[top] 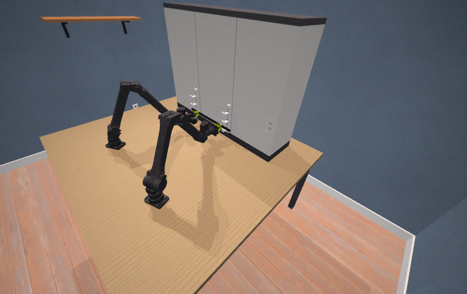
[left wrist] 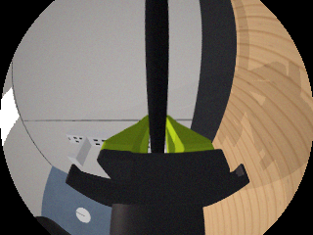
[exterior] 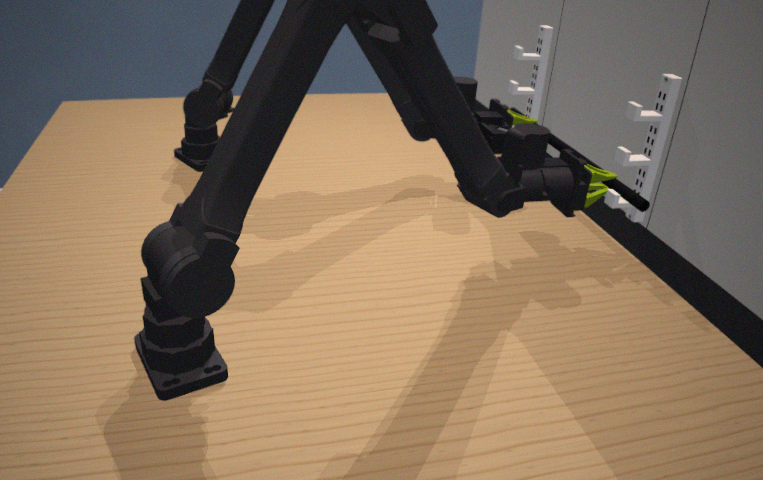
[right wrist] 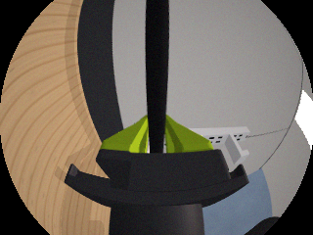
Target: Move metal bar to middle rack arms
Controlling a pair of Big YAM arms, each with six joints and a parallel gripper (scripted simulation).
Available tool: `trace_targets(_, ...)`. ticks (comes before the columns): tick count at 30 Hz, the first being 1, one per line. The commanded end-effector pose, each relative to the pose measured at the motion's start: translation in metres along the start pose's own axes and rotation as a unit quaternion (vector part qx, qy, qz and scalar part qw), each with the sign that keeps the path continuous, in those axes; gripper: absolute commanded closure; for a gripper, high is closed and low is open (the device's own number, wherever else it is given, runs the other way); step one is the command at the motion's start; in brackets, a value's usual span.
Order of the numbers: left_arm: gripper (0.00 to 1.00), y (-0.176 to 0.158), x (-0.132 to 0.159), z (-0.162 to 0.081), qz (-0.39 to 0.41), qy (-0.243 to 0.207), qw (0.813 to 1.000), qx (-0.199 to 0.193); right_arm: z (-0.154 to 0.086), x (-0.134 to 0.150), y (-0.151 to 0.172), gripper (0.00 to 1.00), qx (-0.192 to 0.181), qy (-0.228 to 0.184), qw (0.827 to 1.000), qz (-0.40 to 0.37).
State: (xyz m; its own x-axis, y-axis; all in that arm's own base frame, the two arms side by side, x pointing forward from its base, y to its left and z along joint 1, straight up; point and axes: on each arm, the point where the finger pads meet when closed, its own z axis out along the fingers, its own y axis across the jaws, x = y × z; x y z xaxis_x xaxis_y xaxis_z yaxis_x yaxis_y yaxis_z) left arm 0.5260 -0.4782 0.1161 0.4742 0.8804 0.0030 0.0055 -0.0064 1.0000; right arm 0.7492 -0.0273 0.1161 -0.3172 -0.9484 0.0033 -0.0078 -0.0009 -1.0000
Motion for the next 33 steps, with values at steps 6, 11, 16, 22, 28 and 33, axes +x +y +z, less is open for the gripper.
trace_targets(6,1.00,0.029,0.003,0.012,-0.004,0.004,1.000,-0.015,0.014,0.000,-0.045,1.00,0.029,0.002,0.999,0.014)
trace_targets(11,1.00,0.032,0.003,0.012,-0.004,0.004,1.000,-0.015,0.014,0.000,-0.048,1.00,0.029,0.002,0.999,0.014)
trace_targets(16,1.00,0.038,0.003,0.011,-0.004,0.004,1.000,-0.015,0.014,0.000,-0.054,1.00,0.029,0.002,0.999,0.014)
trace_targets(22,1.00,0.046,0.003,0.011,-0.004,0.004,1.000,-0.015,0.013,0.000,-0.062,1.00,0.029,0.002,0.999,0.014)
trace_targets(28,1.00,0.052,0.003,0.010,-0.004,0.004,1.000,-0.015,0.012,0.000,-0.068,1.00,0.029,0.002,0.999,0.014)
trace_targets(33,1.00,0.055,0.003,0.010,-0.004,0.004,1.000,-0.015,0.012,0.000,-0.071,1.00,0.029,0.002,0.999,0.014)
